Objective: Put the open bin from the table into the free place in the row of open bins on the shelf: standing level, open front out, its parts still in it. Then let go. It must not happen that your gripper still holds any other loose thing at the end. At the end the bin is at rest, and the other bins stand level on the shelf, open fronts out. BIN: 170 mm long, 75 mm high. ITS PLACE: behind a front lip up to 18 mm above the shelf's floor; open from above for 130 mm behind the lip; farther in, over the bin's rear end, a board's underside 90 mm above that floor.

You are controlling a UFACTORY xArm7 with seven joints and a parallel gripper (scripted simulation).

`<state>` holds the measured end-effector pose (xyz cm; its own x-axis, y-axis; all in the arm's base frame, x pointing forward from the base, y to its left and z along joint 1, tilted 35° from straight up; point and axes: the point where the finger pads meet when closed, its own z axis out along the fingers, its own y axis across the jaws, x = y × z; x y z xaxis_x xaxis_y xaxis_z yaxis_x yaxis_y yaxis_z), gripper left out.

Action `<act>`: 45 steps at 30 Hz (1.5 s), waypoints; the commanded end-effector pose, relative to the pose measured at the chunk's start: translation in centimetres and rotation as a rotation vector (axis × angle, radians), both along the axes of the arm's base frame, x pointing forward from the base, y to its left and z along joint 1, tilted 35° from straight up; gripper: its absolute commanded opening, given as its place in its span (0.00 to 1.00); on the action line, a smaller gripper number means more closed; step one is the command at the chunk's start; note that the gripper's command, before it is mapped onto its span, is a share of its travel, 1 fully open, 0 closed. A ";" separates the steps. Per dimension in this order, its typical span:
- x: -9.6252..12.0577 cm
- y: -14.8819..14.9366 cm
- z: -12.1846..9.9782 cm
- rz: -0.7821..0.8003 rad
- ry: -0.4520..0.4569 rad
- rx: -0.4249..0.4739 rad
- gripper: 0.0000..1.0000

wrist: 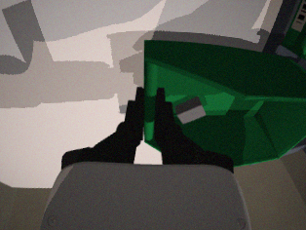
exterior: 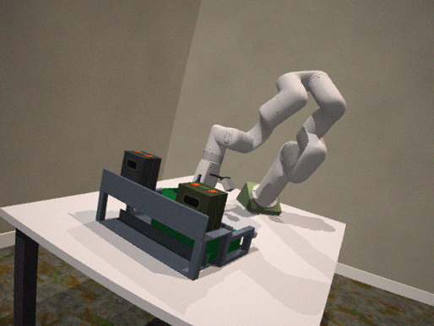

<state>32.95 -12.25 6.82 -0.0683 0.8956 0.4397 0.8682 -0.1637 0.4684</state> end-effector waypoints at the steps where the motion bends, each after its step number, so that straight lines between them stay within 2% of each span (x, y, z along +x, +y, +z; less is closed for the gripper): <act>1: -0.3 -0.6 0.9 -0.003 -0.003 -0.003 0.00; 13: -0.3 -0.6 0.9 -0.003 -0.003 -0.003 0.00; 18: -0.6 -1.0 1.6 -0.003 -0.003 -0.003 0.00; 45: -0.5 -0.9 1.4 -0.003 -0.003 -0.003 0.00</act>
<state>32.39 -12.99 8.15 -0.0680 0.8961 0.4386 0.8677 -0.1639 0.4694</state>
